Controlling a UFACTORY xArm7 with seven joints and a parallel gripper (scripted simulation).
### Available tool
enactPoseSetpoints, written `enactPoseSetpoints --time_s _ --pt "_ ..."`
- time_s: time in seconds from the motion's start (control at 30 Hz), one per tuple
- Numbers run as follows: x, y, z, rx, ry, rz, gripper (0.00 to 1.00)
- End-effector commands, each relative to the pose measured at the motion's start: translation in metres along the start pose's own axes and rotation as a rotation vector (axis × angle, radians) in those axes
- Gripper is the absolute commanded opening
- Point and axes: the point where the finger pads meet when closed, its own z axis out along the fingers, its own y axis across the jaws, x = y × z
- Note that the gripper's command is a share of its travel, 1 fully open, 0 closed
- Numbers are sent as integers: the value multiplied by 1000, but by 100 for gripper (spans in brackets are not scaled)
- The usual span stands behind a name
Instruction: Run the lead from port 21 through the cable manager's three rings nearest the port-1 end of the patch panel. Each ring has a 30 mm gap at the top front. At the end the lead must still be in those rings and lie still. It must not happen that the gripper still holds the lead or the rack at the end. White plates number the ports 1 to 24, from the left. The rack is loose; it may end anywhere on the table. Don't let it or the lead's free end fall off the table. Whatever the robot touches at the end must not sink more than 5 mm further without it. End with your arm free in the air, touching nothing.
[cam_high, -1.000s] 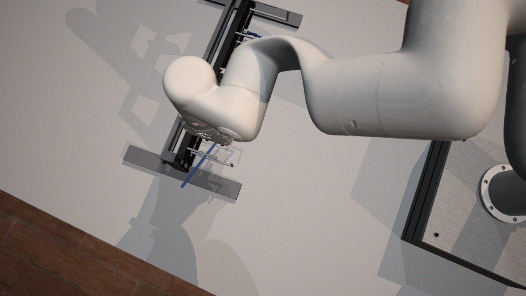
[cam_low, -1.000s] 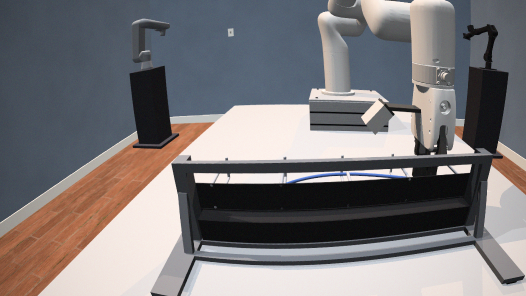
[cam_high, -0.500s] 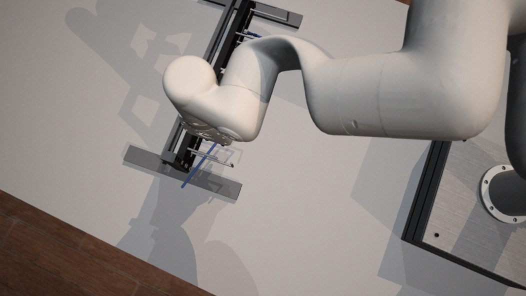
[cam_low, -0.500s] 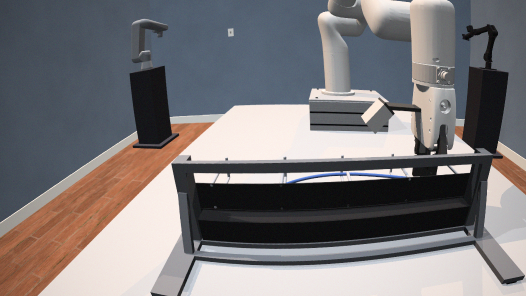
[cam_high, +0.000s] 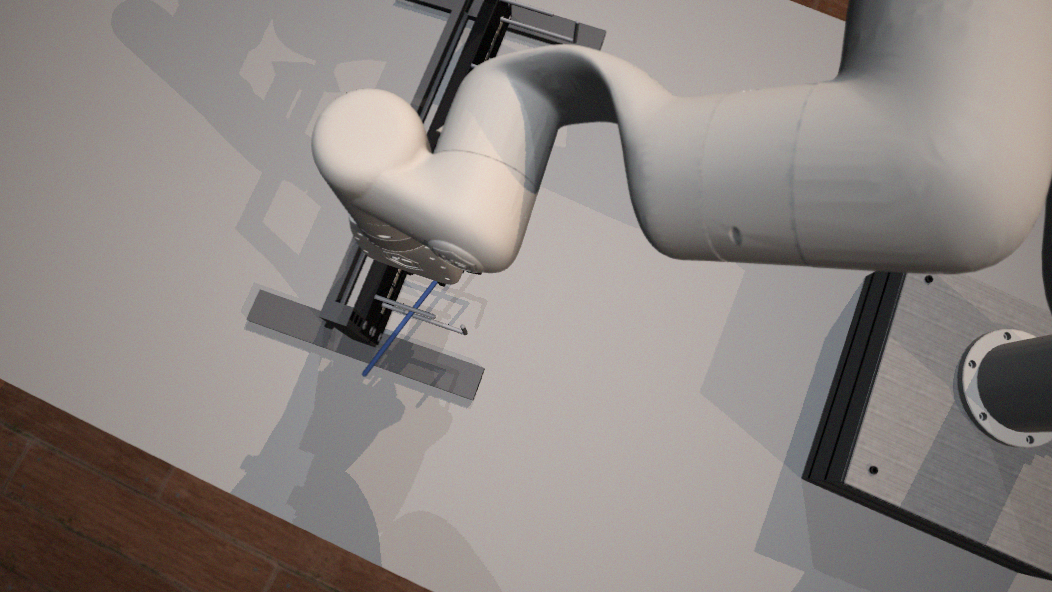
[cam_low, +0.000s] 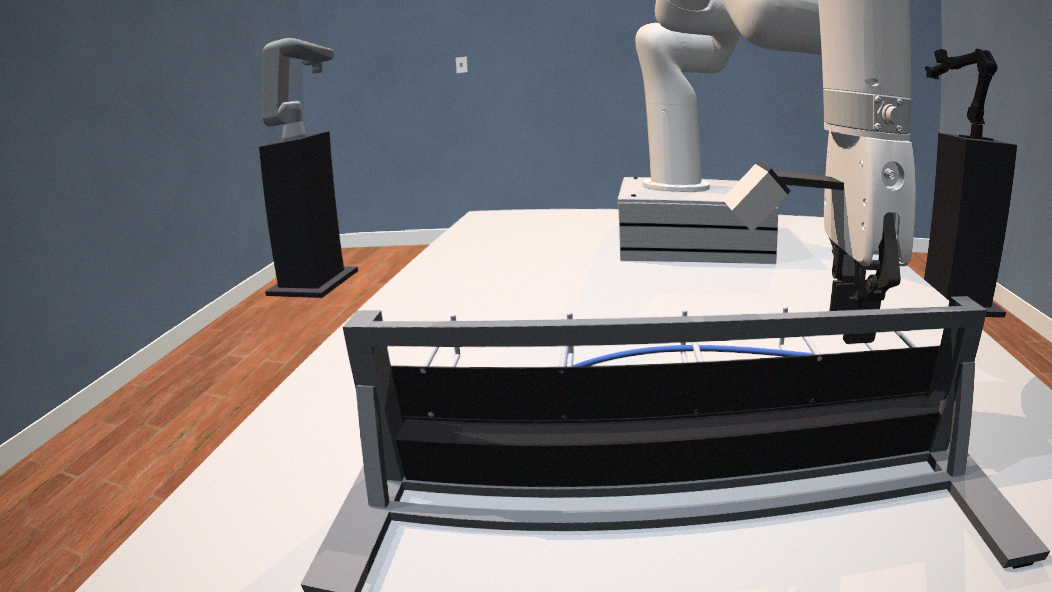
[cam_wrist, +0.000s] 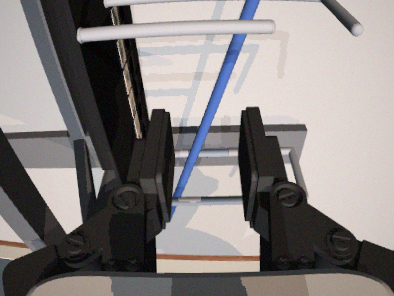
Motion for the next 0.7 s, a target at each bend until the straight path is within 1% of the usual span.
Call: enactPoseSetpoints --time_s 0.0,0.37,0.67 --pt "0 -1 -13 5 0 0 33" --pt "0 -1 -43 5 0 0 33" --pt "0 -1 -51 5 0 0 33"
